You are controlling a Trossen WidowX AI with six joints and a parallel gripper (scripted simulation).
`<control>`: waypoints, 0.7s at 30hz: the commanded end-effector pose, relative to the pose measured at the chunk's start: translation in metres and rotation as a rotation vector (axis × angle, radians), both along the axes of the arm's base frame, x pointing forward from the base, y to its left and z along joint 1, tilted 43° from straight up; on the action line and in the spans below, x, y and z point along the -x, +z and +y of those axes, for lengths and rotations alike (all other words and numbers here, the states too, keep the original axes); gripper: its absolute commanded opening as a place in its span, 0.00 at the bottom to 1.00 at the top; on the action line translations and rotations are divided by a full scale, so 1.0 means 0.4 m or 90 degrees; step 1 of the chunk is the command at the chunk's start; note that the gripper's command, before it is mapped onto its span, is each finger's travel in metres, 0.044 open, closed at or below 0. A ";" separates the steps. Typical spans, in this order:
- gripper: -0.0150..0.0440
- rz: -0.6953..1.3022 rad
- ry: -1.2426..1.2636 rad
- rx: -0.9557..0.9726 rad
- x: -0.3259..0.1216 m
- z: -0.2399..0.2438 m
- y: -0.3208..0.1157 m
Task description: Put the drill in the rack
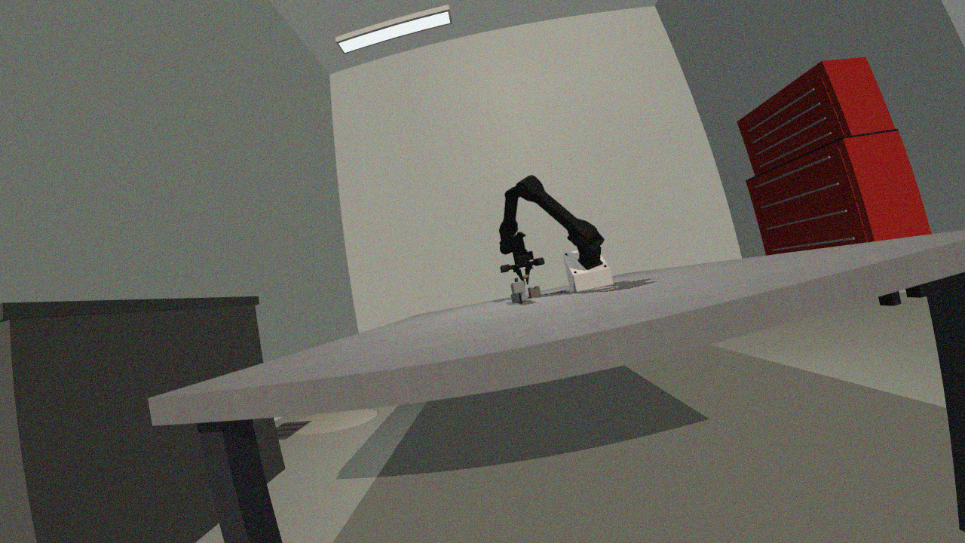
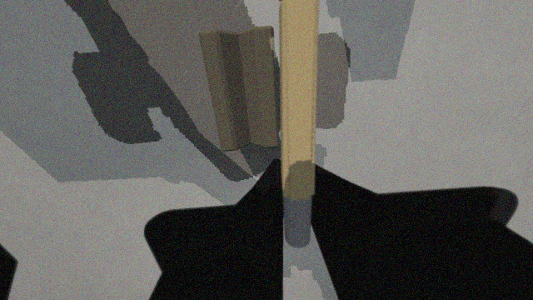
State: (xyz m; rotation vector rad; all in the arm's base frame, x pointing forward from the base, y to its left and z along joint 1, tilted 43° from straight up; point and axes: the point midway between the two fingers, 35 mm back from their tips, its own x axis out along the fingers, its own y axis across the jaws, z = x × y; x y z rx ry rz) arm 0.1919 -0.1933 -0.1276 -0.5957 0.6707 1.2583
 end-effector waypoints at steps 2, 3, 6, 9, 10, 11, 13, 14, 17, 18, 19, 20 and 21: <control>0.25 0.000 0.000 0.002 0.025 -0.002 -0.004; 0.25 0.000 0.000 0.002 0.029 -0.003 -0.005; 0.25 0.000 0.000 0.002 0.040 -0.004 -0.007; 0.25 0.001 0.000 0.002 0.051 -0.005 -0.008; 0.25 0.001 0.000 0.002 0.054 -0.005 -0.009; 0.25 0.001 0.000 0.002 0.058 -0.006 -0.010; 0.25 0.001 0.000 0.002 0.065 -0.007 -0.011; 0.25 0.001 0.000 0.002 0.069 -0.007 -0.012; 0.25 0.001 0.000 0.002 0.062 0.000 -0.018; 0.25 0.001 0.000 0.002 0.060 0.004 -0.023; 0.25 0.001 0.000 0.002 0.058 0.009 -0.028; 0.25 0.001 0.000 0.002 0.057 0.011 -0.031; 0.25 0.001 0.000 0.002 0.057 0.013 -0.034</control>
